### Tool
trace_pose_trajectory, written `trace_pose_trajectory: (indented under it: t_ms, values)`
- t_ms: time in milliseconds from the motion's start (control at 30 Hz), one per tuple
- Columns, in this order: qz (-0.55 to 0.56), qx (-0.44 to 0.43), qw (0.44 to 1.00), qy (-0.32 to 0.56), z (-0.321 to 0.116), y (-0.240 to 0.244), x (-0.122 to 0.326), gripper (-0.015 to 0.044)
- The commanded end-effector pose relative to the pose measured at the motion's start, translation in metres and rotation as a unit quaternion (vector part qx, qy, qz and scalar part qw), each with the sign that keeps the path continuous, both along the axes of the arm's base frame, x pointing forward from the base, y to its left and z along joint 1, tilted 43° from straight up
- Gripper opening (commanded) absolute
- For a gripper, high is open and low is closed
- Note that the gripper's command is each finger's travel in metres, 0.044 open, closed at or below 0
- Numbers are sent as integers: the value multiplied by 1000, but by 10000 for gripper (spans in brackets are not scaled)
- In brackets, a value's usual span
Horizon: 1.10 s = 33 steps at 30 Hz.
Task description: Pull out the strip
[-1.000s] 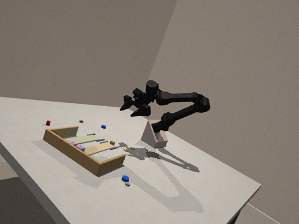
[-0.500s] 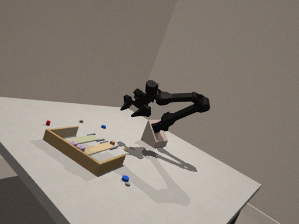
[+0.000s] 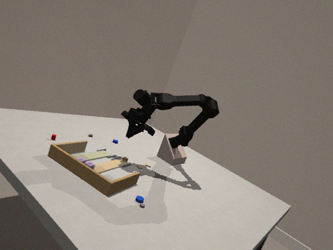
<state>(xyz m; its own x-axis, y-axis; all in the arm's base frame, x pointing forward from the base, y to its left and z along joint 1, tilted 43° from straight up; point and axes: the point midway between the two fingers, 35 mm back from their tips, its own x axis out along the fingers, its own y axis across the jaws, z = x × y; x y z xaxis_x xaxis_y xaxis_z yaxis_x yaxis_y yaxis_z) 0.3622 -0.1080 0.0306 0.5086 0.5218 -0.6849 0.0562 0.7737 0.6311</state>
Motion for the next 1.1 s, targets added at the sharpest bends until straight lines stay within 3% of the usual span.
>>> trace_pose_trajectory:
  t_ms: [0,200,1067]
  values:
    - [92,4,994,62,-20,18,9,0]
    - [189,19,975,118,-34,38,12,0]
    - [189,19,975,118,-58,59,18,0]
